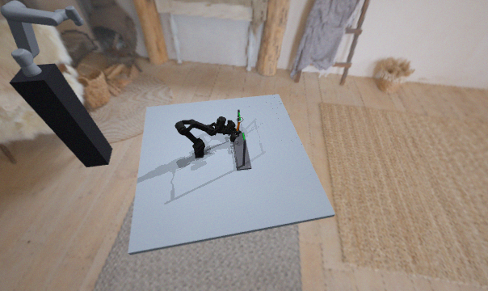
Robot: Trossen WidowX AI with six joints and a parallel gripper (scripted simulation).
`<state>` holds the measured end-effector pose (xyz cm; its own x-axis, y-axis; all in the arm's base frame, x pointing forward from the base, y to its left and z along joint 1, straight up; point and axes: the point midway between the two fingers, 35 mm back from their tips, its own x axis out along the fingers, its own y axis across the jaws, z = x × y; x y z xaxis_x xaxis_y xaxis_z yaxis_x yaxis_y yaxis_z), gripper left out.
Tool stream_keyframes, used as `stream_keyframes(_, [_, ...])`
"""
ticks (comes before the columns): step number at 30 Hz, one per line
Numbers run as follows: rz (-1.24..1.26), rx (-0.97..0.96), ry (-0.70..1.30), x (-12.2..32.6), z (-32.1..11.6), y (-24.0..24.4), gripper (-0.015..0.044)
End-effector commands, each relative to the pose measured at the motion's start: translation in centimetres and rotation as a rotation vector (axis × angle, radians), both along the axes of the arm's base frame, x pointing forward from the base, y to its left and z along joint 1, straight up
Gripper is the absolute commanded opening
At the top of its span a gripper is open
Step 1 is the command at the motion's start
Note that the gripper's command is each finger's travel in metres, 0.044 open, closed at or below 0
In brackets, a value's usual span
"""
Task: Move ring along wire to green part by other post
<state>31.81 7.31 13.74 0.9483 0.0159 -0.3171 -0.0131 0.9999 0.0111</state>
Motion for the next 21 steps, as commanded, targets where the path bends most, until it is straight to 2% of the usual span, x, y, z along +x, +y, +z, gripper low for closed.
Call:
stream_keyframes(1, [-0.007, 0.005, -0.002, 0.01, -0.01, -0.07, -0.0150])
stream_keyframes(8, [-0.007, 0.005, -0.002, 0.01, -0.01, -0.07, -0.0150])
stream_keyframes(19, [0.000, 0.000, 0.000, -0.03, 0.00, 0.00, 0.0139])
stream_keyframes(21, [0.000, 0.000, 0.000, -0.19, 0.08, 0.02, 0.0160])
